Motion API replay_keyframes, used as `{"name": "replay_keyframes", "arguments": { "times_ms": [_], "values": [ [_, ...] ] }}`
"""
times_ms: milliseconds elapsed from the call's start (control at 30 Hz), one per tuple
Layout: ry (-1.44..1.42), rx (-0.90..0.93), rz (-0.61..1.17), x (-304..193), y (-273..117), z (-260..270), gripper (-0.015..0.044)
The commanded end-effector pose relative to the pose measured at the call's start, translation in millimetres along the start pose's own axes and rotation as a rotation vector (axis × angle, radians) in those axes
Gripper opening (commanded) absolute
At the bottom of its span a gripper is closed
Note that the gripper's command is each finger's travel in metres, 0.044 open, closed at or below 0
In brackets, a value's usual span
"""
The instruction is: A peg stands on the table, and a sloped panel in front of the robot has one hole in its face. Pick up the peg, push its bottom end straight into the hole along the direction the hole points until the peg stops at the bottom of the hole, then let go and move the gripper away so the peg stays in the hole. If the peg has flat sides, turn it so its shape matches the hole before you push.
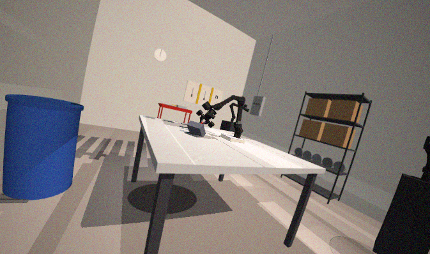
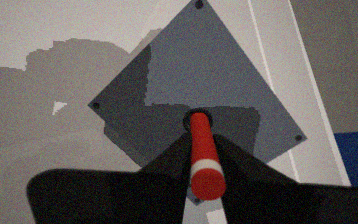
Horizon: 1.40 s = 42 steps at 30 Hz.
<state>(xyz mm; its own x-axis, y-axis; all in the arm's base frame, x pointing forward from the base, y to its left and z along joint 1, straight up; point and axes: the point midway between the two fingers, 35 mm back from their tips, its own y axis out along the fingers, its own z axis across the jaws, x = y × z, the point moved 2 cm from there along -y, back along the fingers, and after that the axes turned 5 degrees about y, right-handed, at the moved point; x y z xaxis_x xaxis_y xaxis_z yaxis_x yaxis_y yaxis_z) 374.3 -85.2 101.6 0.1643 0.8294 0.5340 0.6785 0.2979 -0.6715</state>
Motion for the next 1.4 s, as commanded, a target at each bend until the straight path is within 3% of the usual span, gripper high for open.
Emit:
{"name": "replay_keyframes", "arguments": {
  "times_ms": [0,1167,1367],
  "values": [
    [0.004,0.001,0.001,-1.0,3.7,-0.7,0.0],
    [-0.001,-0.001,-0.002,-0.6,12.5,-0.1,0.0],
    [-0.001,-0.001,-0.002,-0.6,12.5,-0.1,0.0157]
  ]
}}
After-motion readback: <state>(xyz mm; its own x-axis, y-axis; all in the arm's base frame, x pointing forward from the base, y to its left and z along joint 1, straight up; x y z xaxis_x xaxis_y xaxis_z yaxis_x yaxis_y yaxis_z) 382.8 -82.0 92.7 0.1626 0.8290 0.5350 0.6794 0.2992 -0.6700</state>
